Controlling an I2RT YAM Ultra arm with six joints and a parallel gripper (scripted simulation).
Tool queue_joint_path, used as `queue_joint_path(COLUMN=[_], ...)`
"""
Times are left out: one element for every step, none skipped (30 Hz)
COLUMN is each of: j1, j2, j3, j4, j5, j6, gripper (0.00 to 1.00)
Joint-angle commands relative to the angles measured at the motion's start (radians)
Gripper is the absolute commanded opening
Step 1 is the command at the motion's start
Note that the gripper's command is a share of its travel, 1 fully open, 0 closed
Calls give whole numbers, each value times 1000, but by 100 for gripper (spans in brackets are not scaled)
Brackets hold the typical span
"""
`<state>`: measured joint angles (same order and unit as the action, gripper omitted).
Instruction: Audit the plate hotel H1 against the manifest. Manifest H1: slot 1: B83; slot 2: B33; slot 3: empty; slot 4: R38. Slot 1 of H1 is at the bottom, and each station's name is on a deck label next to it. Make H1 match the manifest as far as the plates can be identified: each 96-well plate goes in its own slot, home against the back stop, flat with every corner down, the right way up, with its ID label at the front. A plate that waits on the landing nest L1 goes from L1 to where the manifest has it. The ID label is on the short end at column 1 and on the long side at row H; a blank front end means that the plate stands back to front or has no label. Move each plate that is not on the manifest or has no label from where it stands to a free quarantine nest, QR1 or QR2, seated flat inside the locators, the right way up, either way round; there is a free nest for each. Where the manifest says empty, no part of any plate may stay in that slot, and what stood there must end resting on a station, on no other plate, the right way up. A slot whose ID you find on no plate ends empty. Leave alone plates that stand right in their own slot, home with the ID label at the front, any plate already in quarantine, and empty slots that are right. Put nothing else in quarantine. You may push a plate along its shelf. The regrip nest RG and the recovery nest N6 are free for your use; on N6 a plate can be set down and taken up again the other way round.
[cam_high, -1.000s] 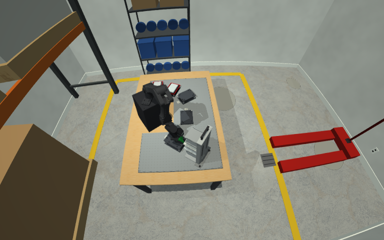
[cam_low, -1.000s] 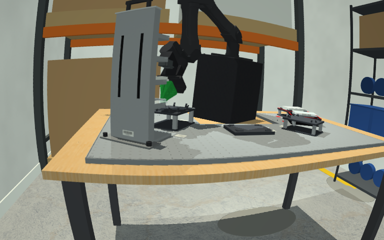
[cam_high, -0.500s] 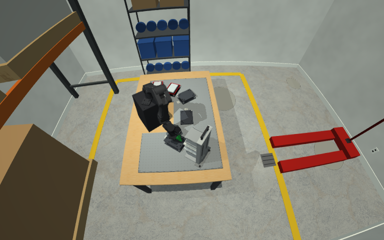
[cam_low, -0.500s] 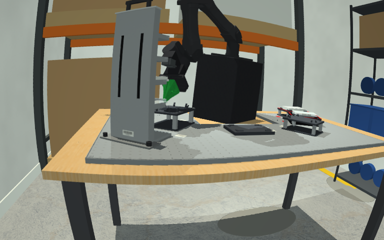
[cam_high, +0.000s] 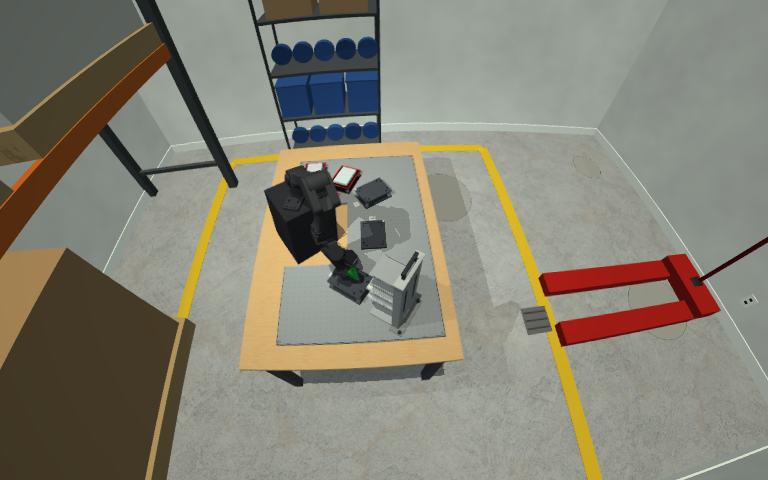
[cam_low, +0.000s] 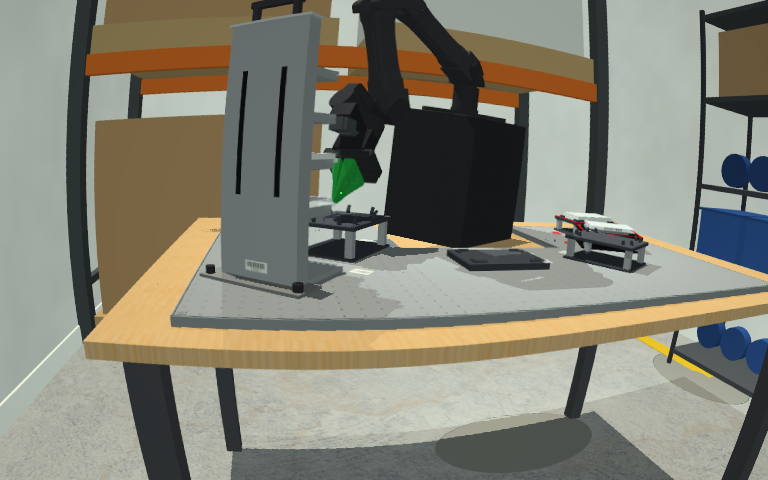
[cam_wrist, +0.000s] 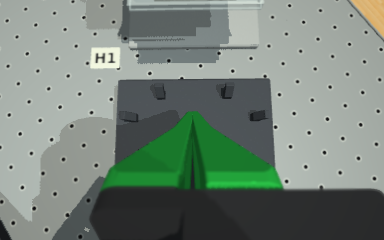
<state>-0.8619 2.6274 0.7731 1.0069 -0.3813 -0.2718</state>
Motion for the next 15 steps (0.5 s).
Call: queue_joint_path(j1=[-20,-20,-20,-23,-25,-28,-30,-33,-36,-39,-41,-44,-47,-50,-53], j2=[-28,-28,-28,-27,-25,-22,-19,-16,-13,-9,-6,-2,2,7,11], j3=[-32,-32,-32,-38,-43,-48,-54,-59,-65,-71,-76,-82,-87,-93,-99], j4=[43,43,43,49,54,58,63,68,73,78,83,88,92,97,102], j5=[-19,-19,-19,-21,-22,-24,-26,-28,-30,-32,-34,-36,-38,-40,-42], j6=[-14,-14,-14,-17,-19,-21,-23,-25,-27,-29,-31,-34,-36,-38,-41], gripper=[0,0,0,0,0,0,0,0,0,0,0,0,0,0,0])
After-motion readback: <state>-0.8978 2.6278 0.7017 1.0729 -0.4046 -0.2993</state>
